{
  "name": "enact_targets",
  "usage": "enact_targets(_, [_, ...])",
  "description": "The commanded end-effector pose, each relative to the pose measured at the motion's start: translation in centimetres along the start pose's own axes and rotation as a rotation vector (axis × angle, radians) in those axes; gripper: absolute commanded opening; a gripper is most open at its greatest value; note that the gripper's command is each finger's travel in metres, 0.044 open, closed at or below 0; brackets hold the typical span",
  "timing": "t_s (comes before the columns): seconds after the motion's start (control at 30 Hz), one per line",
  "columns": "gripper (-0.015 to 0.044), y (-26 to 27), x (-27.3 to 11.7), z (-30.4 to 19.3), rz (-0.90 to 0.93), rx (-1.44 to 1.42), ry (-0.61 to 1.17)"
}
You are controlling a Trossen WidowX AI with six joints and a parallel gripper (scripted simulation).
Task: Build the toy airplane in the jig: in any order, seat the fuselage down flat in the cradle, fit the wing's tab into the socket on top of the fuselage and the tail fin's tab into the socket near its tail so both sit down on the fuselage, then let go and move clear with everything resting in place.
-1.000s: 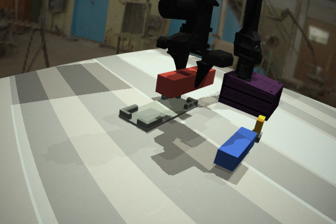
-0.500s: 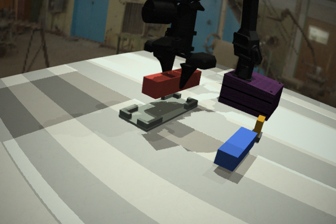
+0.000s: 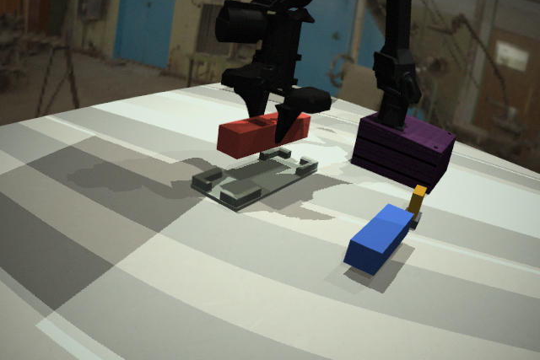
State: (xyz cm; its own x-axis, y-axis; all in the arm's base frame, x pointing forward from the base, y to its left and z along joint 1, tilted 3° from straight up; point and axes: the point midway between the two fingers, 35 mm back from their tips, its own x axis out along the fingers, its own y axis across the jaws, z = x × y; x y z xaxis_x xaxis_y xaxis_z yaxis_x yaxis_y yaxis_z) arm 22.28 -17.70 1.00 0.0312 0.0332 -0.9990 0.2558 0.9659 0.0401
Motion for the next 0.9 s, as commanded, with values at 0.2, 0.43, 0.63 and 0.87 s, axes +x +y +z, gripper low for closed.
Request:
enact_targets(0.2, [0.0195, -0.1, 0.1, 0.0, -0.001, -0.004, -0.002])
enact_targets(0.43, [0.0195, -0.1, 0.1, 0.0, -0.001, -0.004, -0.002])
enact_targets(0.63, [0.0195, -0.1, 0.8, 0.0, -0.001, -0.004, -0.002])
enact_targets(0.87, [0.0195, -0.2, 1.9, 0.1, -0.001, -0.004, -0.002])
